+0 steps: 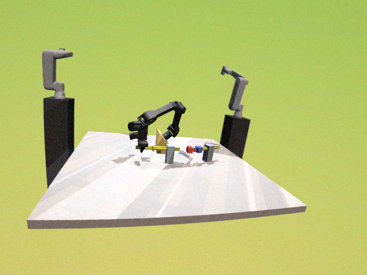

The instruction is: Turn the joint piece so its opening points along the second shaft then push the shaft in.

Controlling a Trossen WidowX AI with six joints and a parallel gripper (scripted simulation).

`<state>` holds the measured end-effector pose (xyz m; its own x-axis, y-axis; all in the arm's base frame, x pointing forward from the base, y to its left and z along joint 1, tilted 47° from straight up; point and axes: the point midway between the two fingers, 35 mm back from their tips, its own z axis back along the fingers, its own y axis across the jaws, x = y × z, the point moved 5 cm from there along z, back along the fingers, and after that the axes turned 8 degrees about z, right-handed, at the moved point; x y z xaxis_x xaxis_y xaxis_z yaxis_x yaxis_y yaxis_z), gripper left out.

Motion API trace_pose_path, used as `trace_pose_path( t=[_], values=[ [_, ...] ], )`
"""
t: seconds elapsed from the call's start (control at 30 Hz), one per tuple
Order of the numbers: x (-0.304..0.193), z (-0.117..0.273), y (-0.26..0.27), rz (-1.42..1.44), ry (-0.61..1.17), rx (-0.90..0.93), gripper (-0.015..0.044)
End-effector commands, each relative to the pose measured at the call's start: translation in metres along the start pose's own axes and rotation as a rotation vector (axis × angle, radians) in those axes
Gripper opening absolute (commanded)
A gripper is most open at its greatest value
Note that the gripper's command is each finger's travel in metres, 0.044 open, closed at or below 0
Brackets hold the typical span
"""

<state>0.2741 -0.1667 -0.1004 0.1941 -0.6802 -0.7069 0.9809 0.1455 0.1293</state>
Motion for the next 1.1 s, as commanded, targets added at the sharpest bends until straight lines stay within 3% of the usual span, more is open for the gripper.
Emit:
trace_pose_path(
  t=[0.0,0.37,0.63,1.07],
  values=[
    [0.000,0.000,0.000,0.000,0.000,0.000,0.0067],
    [0.000,0.000,0.000,0.000,0.000,0.000,0.0067],
    [0.000,0.000,0.000,0.000,0.000,0.000,0.0000],
    [-0.012,0.000,0.001,-0.002,-0.001,0.024,0.0000]
  ],
)
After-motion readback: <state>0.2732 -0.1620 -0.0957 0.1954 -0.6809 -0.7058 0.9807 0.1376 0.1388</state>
